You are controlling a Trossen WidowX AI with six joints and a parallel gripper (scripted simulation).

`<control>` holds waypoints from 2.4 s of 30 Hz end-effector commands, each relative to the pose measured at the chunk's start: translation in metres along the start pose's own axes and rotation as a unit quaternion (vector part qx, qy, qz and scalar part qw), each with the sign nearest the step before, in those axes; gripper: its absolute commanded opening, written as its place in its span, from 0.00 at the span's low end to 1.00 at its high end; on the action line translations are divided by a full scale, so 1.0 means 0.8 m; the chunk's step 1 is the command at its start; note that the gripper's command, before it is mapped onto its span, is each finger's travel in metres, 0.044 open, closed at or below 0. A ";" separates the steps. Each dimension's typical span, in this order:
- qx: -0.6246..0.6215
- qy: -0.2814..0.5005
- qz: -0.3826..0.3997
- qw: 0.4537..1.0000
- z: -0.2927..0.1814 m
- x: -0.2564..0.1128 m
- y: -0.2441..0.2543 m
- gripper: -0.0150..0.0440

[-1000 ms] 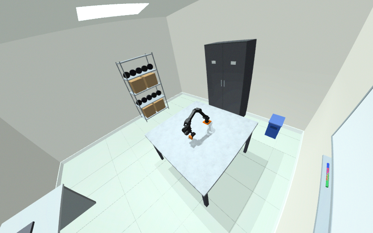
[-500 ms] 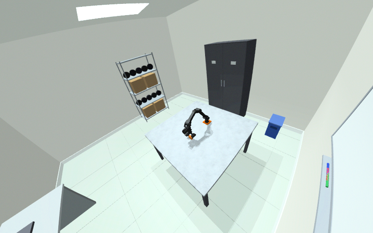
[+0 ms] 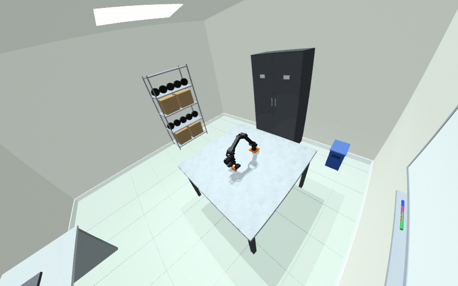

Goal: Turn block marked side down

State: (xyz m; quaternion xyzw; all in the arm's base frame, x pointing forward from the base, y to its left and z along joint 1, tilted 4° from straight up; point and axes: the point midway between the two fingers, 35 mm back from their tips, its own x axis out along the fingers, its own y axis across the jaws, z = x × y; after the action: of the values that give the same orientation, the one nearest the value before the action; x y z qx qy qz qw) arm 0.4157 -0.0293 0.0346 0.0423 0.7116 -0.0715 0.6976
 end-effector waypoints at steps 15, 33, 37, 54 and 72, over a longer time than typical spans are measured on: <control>-0.001 0.001 0.001 1.000 0.000 -0.035 0.000 0.25; -0.003 -0.067 0.000 0.998 0.005 -0.029 0.001 0.25; -0.003 -0.093 0.000 0.996 0.006 -0.027 0.001 0.25; -0.003 -0.201 0.001 0.980 0.003 -0.021 0.001 0.25; -0.001 -0.274 0.001 0.962 -0.006 -0.021 0.000 0.25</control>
State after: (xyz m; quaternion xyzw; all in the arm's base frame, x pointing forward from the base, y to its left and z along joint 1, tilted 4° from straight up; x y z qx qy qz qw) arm 0.4106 -0.0269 0.0474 0.0240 0.5037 -0.0777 0.8600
